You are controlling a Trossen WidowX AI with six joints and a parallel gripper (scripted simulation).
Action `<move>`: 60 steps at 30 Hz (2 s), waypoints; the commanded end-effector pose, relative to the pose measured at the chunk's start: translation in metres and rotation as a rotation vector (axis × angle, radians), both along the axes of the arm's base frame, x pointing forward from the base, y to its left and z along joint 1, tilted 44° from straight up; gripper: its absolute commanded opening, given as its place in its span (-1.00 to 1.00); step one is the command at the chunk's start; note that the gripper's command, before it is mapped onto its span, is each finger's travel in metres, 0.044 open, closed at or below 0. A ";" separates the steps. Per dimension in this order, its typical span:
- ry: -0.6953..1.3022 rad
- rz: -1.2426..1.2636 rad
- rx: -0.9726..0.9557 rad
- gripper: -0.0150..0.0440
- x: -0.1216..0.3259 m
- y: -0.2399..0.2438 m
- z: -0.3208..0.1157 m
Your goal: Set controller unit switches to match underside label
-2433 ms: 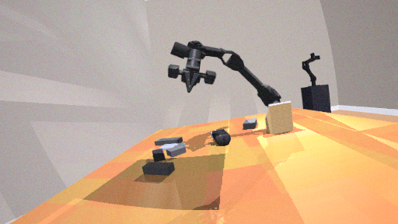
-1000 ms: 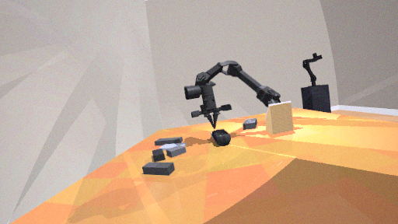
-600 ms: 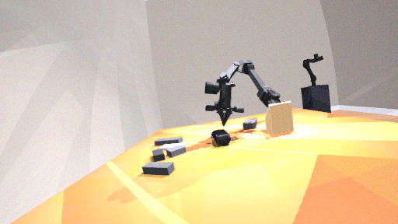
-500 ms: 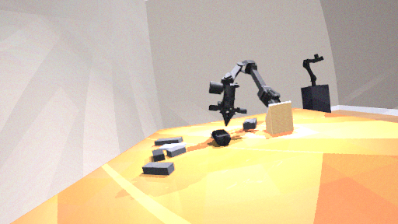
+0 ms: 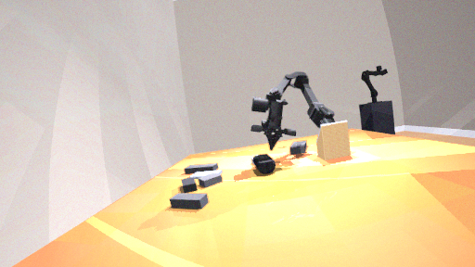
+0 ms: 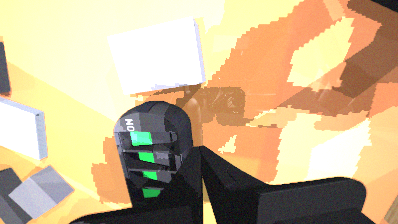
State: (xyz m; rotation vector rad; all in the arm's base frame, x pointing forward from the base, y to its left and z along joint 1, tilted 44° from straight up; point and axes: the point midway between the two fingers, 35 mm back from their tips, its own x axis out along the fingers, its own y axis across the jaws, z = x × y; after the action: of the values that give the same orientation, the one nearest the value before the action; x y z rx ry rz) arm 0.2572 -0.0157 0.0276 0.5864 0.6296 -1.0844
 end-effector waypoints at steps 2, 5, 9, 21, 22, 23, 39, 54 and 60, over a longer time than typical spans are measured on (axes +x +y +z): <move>0.056 -0.043 0.012 -0.49 0.022 0.014 -0.003; 0.104 -0.082 0.015 -0.49 0.038 0.025 -0.007; 0.166 -0.137 0.011 -0.49 0.057 0.039 -0.015; 0.338 -0.324 -0.051 -0.49 0.093 0.078 -0.056; 0.351 -0.340 -0.060 -0.49 0.095 0.080 -0.060; 0.364 -0.357 -0.070 -0.49 0.096 0.083 -0.065; 0.384 -0.390 -0.090 -0.49 0.098 0.089 -0.076; 0.219 -0.192 -0.001 -0.49 0.072 0.053 -0.026; 0.130 -0.106 0.012 -0.49 0.047 0.033 -0.011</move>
State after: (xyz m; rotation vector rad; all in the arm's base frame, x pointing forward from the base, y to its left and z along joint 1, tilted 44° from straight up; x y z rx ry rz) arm 0.3205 0.0315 0.0086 0.5562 0.7558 -1.2857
